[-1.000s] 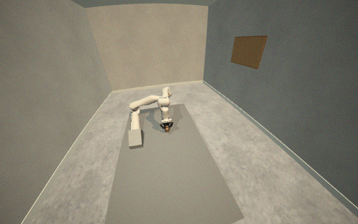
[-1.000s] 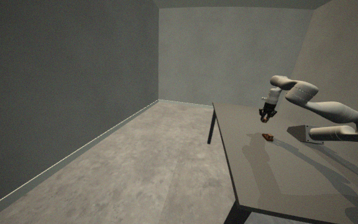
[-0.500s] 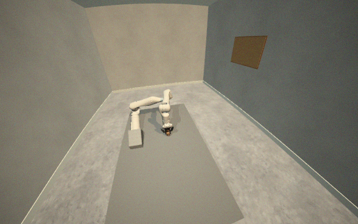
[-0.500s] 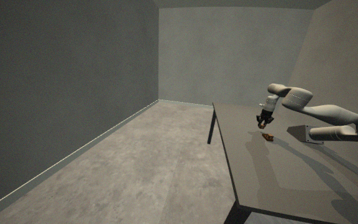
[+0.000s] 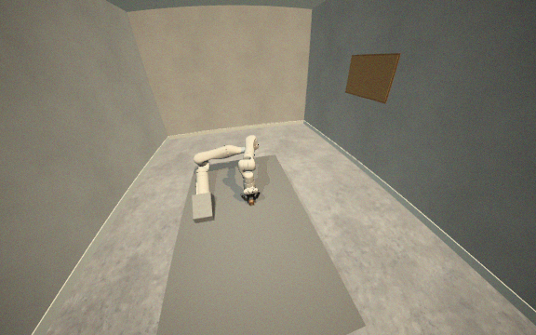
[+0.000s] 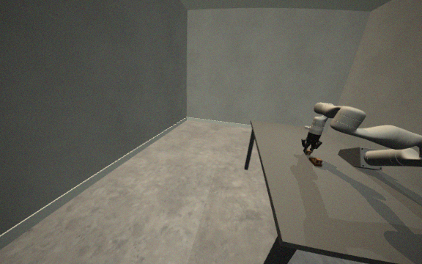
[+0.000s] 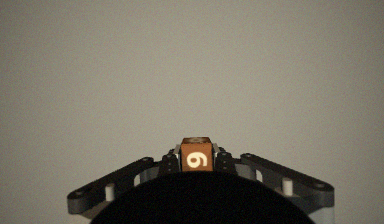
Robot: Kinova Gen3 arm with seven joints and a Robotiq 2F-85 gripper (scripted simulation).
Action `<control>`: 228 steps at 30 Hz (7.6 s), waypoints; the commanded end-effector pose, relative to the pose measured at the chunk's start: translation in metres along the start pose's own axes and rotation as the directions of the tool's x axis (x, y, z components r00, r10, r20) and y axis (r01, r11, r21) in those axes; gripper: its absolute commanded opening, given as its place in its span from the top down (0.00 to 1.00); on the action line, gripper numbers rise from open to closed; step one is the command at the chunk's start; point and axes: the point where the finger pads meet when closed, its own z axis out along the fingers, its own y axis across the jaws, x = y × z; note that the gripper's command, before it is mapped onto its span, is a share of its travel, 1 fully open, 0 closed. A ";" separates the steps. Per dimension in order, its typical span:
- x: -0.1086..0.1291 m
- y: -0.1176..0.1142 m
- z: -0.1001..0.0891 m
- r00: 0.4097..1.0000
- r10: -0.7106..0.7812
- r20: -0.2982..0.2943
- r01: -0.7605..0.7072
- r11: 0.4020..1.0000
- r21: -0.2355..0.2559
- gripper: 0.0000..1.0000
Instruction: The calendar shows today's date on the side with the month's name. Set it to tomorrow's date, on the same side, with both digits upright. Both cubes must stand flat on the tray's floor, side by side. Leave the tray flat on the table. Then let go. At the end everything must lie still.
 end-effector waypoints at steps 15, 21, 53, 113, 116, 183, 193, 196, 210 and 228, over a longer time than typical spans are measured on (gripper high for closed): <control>0.000 0.000 0.000 1.000 0.000 -0.001 0.000 1.000 0.001 0.72; 0.000 0.000 0.000 1.000 0.000 -0.001 0.000 1.000 0.001 0.72; 0.001 0.000 0.000 1.000 0.000 -0.001 0.000 1.000 0.001 0.72; 0.001 0.000 0.003 1.000 0.000 -0.001 0.000 1.000 0.001 0.72; 0.001 0.000 0.003 1.000 0.000 -0.001 0.000 1.000 0.001 0.72; 0.001 0.000 0.003 1.000 0.000 -0.001 0.000 1.000 0.001 0.60; 0.001 0.000 0.003 1.000 0.000 -0.001 0.000 1.000 0.001 0.52; 0.001 0.000 0.003 1.000 0.000 -0.001 0.000 1.000 0.001 0.52; 0.001 0.000 -0.010 1.000 0.000 -0.001 0.000 1.000 0.001 0.52; 0.001 0.000 -0.083 1.000 0.000 -0.001 0.000 1.000 0.001 0.52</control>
